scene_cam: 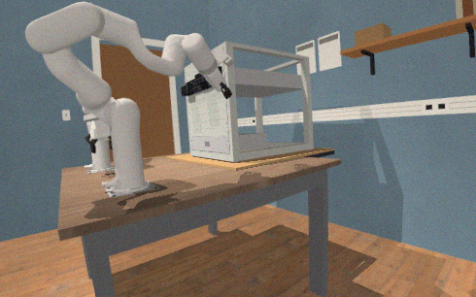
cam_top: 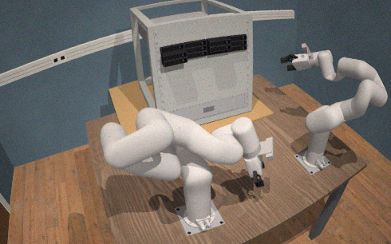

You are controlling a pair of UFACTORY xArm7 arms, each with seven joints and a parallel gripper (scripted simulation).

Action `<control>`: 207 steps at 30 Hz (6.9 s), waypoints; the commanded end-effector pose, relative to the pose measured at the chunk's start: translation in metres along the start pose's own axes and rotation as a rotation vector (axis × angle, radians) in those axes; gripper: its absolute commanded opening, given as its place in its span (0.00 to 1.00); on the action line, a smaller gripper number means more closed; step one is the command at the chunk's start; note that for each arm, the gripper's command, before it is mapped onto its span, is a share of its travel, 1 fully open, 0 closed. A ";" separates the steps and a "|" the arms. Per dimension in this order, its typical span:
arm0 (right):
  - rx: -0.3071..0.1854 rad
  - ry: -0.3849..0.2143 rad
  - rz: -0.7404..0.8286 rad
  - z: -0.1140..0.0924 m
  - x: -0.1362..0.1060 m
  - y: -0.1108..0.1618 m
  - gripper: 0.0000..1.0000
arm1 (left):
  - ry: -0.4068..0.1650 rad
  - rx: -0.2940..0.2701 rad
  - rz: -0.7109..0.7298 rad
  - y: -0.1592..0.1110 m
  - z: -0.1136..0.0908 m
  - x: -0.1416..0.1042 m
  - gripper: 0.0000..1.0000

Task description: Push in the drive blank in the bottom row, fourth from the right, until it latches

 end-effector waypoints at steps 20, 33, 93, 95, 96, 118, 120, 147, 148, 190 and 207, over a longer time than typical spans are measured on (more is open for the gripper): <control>-0.005 0.002 -0.014 0.000 0.000 -0.004 1.00 | -0.018 -0.137 0.341 0.090 -0.017 0.059 1.00; -0.035 0.005 -0.083 0.005 -0.006 -0.021 1.00 | -0.028 -0.183 0.471 0.131 -0.027 0.071 1.00; -0.588 0.081 -1.298 0.092 -0.147 -0.294 1.00 | -0.066 -0.343 1.052 0.322 -0.095 0.038 1.00; -0.606 0.083 -1.336 0.095 -0.152 -0.302 1.00 | -0.067 -0.349 1.080 0.331 -0.099 0.033 1.00; -0.625 0.086 -1.378 0.098 -0.157 -0.310 1.00 | -0.068 -0.350 1.087 0.333 -0.100 0.031 1.00; -0.873 0.116 -1.917 0.140 -0.224 -0.411 1.00 | -0.076 -0.389 1.291 0.387 -0.134 -0.018 1.00; -0.873 0.116 -1.917 0.140 -0.224 -0.411 1.00 | -0.077 -0.393 1.310 0.391 -0.137 -0.023 1.00; -0.873 0.116 -1.917 0.140 -0.224 -0.411 1.00 | -0.082 -0.428 1.552 0.434 -0.180 -0.101 1.00; -0.873 0.116 -1.917 0.140 -0.224 -0.411 1.00 | -0.082 -0.429 1.560 0.435 -0.182 -0.104 1.00; -0.892 0.118 -1.958 0.143 -0.229 -0.419 1.00 | -0.075 -0.461 1.925 0.445 -0.247 -0.246 1.00; -0.892 0.118 -1.958 0.143 -0.229 -0.419 1.00 | -0.067 -0.468 2.066 0.429 -0.270 -0.304 1.00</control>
Point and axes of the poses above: on each arm, the point where the finger pads meet when closed, its own z axis out along the fingers, its own y axis across the jaws, x = y × z, the point moved 8 cm from there along -z, back along the fingers, and after that the axes turned 2 degrees about -z, right-handed, at the moved point
